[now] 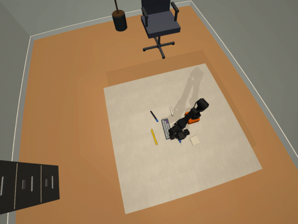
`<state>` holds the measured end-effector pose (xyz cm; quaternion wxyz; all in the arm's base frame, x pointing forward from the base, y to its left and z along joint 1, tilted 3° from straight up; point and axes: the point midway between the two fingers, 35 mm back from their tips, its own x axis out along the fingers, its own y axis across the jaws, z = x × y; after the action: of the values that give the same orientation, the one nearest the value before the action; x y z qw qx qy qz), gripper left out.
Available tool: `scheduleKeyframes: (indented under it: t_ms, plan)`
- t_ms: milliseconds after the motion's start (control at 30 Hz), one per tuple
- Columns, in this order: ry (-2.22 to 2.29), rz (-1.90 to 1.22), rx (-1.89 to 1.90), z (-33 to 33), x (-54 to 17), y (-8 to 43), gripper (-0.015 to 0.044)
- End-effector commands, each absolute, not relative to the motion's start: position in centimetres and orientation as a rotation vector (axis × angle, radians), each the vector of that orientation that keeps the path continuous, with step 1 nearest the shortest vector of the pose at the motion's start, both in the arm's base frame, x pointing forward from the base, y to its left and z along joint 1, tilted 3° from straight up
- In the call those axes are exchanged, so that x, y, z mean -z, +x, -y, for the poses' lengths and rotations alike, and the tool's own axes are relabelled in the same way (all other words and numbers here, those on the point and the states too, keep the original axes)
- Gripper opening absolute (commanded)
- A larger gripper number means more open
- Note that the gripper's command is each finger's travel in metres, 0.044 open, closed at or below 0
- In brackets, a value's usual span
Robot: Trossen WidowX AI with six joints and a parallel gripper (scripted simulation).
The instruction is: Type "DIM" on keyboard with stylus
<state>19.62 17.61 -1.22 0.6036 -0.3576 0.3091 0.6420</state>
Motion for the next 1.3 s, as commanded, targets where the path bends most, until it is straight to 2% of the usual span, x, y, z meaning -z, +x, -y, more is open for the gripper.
scheduleKeyframes:
  t_ms: [0, 333, 700, 933, 1267]
  plan:
    - [-0.829, -0.714, -1.485, -17.6, 1.2, 19.7, 0.0012]
    - [-0.829, -0.714, -1.485, -17.6, 1.0, 19.7, 0.0000]
    - [-0.828, -0.715, -1.486, -17.3, -3.5, 19.6, 0.0000]
    - [-0.828, -0.715, -1.486, -17.3, -3.8, 19.5, 0.0000]
    - [-0.944, -1.024, -1.357, -14.9, -2.3, 21.2, 0.0000]
